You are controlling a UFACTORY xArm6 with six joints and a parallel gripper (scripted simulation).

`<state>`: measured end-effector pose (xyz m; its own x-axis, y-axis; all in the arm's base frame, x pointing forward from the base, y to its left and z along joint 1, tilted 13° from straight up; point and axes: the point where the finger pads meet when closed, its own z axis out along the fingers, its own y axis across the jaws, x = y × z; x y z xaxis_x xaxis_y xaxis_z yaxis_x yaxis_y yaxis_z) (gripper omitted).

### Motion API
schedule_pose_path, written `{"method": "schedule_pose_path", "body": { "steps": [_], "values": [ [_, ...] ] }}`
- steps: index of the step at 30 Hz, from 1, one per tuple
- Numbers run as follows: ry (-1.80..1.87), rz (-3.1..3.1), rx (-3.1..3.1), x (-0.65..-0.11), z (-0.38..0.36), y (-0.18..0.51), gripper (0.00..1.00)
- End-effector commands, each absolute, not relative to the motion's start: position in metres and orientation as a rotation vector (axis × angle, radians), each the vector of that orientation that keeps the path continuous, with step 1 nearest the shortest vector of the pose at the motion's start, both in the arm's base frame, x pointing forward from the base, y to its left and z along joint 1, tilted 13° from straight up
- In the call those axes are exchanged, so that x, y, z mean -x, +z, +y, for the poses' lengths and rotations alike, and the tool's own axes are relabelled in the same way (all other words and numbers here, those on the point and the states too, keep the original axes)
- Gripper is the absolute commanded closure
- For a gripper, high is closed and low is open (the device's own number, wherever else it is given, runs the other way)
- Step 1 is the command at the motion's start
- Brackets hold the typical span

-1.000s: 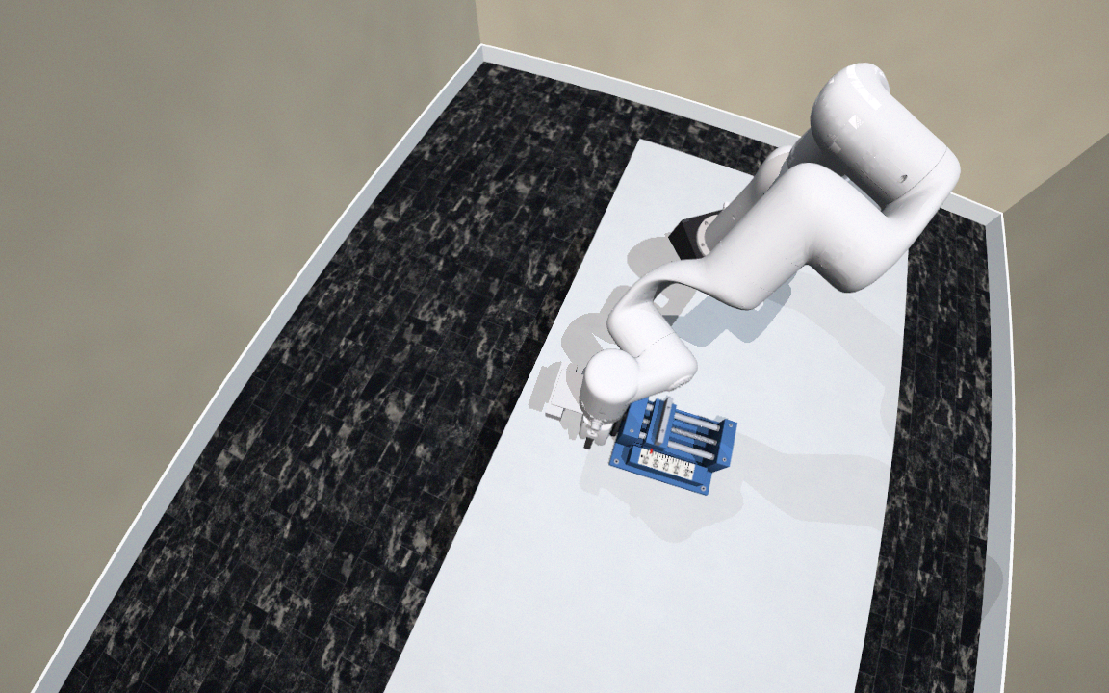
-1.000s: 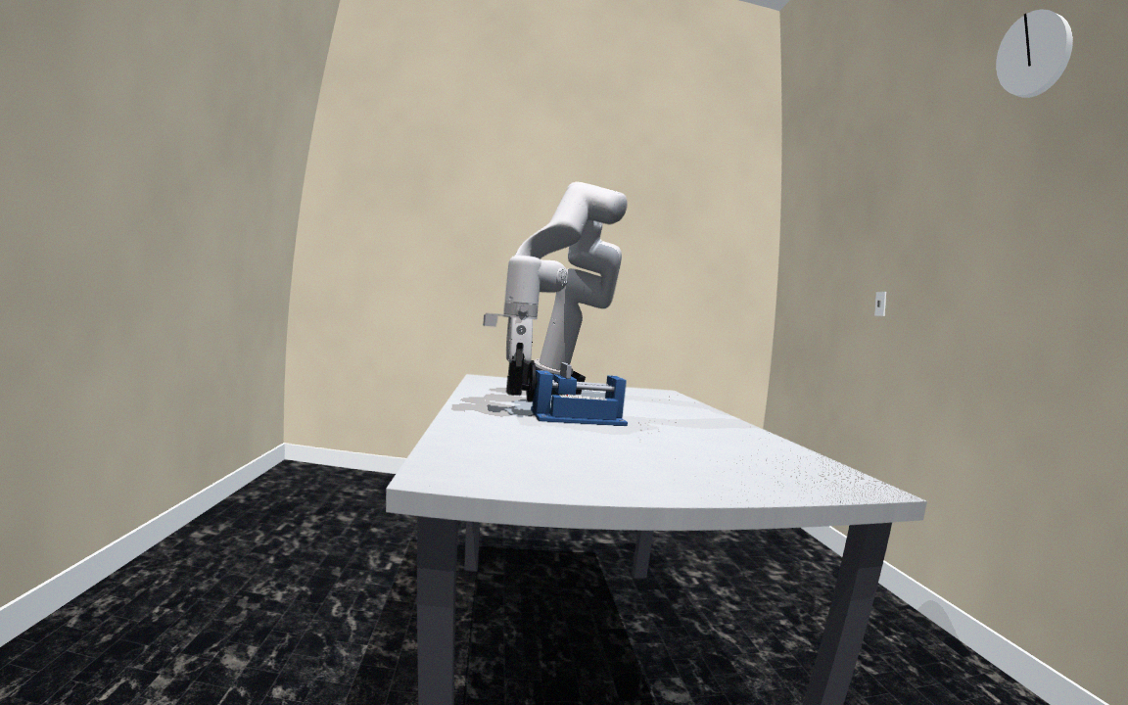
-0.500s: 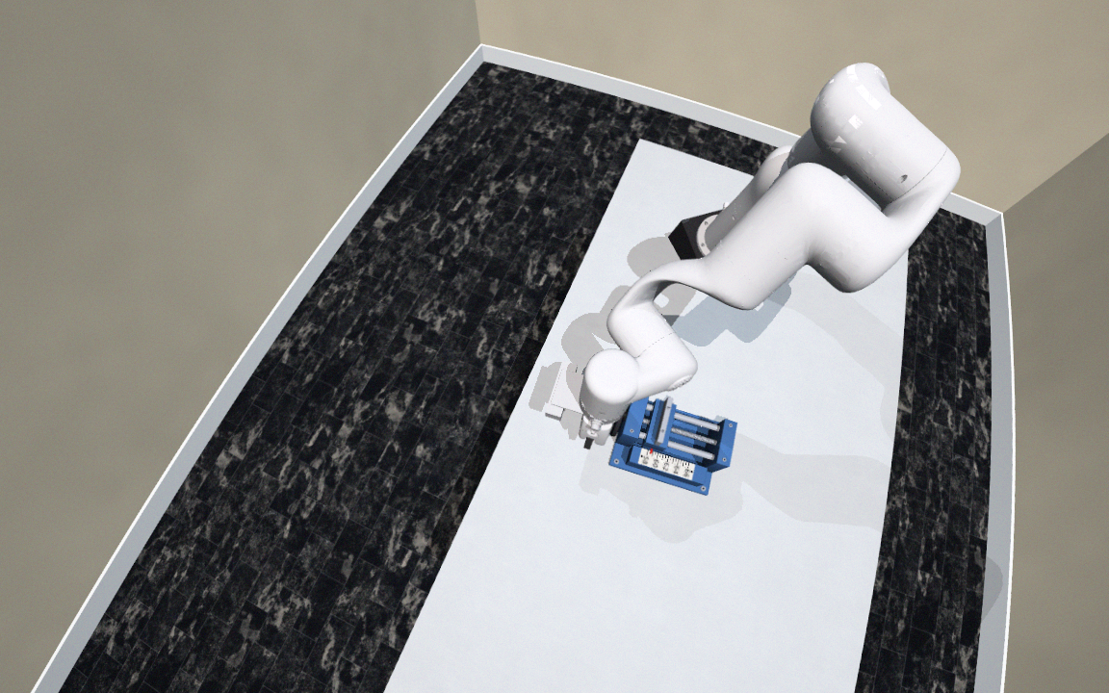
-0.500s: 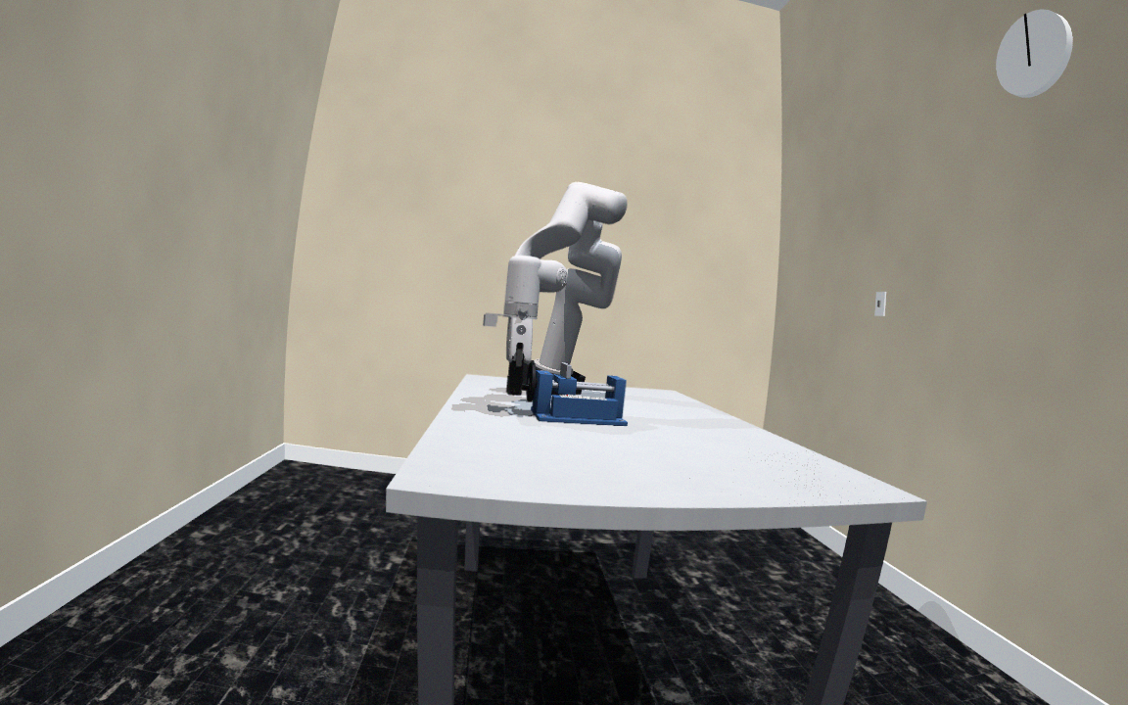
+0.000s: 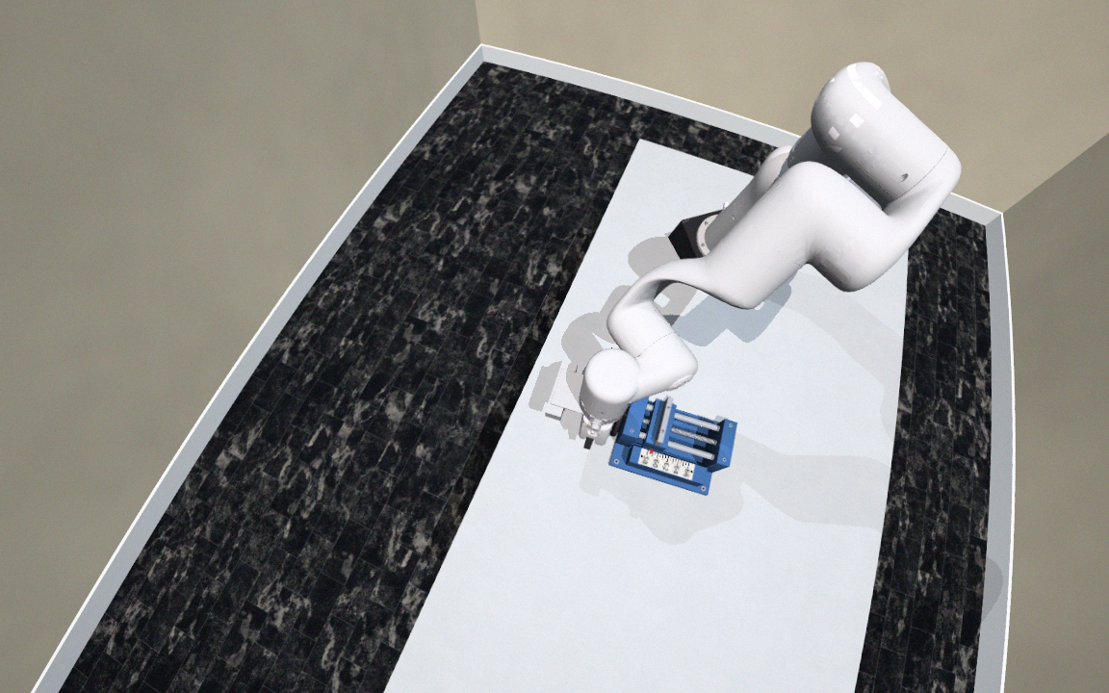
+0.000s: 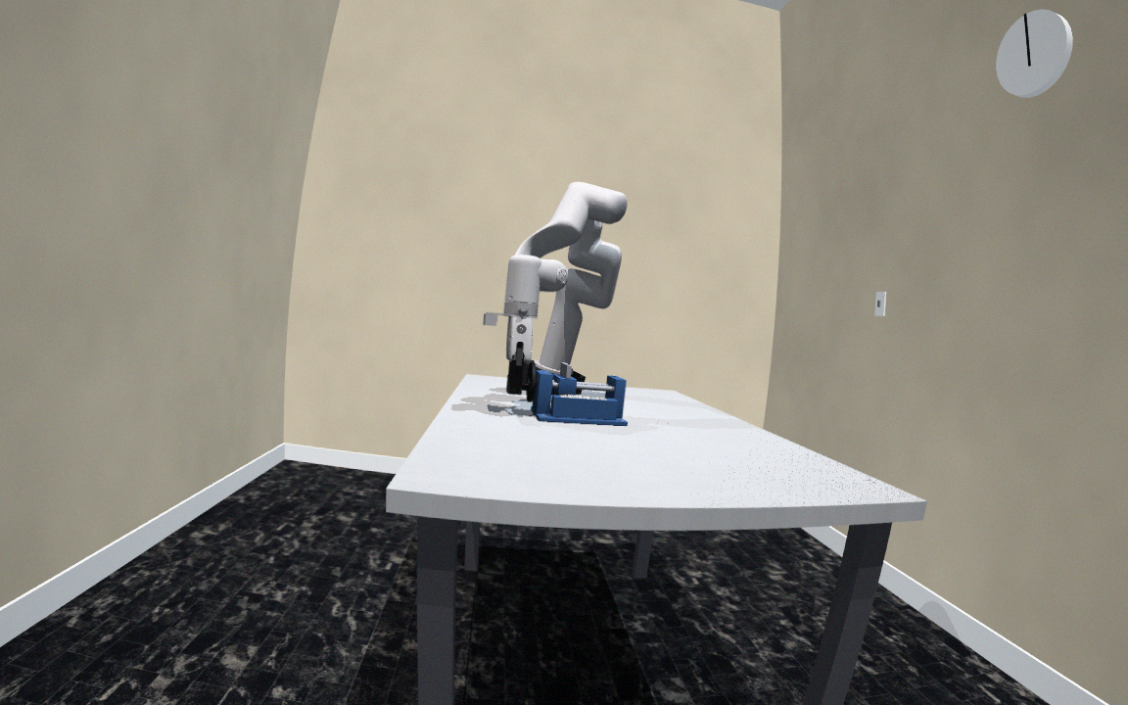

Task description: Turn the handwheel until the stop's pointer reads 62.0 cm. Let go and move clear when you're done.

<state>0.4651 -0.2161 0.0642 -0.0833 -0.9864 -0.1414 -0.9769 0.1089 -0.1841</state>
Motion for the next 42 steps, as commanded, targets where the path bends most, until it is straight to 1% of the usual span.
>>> {"method": "schedule_pose_path", "body": {
  "steps": [1,42],
  "values": [
    [-0.063,2.156,1.955,-0.4651,-0.2166,0.0655,0.94],
    [-0.063,2.156,1.955,-0.4632,-0.2179,0.0753,0.94]
  ]
}}
